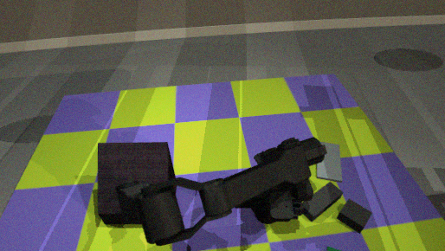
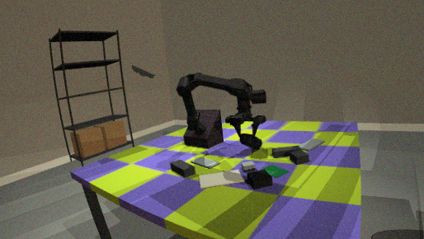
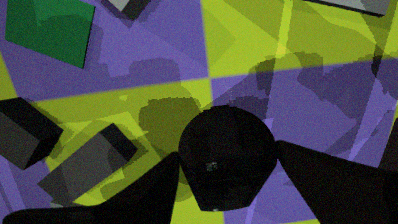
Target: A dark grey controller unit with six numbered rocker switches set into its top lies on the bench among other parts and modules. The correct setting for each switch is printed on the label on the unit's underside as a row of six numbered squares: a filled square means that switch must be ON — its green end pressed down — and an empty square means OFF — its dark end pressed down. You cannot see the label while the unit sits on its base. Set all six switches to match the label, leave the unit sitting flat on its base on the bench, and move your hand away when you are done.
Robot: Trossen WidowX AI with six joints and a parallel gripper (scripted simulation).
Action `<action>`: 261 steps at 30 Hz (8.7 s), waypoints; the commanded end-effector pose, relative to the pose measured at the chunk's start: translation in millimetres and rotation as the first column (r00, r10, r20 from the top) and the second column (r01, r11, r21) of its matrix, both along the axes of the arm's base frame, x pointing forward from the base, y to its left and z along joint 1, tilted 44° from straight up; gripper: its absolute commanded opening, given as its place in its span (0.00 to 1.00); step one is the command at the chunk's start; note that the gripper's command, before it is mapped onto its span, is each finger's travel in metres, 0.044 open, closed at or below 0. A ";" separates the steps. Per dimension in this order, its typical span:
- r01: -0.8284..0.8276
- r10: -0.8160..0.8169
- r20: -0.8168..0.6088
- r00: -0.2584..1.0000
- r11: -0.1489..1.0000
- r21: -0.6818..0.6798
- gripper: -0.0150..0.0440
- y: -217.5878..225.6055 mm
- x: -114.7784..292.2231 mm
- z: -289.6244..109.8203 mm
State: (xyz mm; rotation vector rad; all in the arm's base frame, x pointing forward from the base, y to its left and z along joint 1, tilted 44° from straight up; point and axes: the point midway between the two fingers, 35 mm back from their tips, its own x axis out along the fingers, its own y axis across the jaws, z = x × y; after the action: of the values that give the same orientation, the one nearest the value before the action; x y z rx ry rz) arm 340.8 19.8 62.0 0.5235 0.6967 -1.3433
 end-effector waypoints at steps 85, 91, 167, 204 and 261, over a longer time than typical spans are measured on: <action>-0.007 0.013 0.032 0.999 0.985 -0.172 0.82 71.0 -13.4 -22.9; -0.007 0.014 0.034 0.999 0.983 -0.184 0.82 75.4 -14.3 -25.6; -0.007 0.011 0.028 1.000 0.990 -0.144 0.82 122.6 -24.1 -63.3; -0.004 0.005 0.015 1.000 0.998 -0.059 0.83 139.7 -28.0 -84.8; -0.001 0.001 0.003 1.000 1.000 0.017 0.83 158.8 -32.9 -123.5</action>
State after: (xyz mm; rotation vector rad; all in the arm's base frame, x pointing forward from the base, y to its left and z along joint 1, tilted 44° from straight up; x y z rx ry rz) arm 308.3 183.1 -53.4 0.5433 0.7070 -1.3129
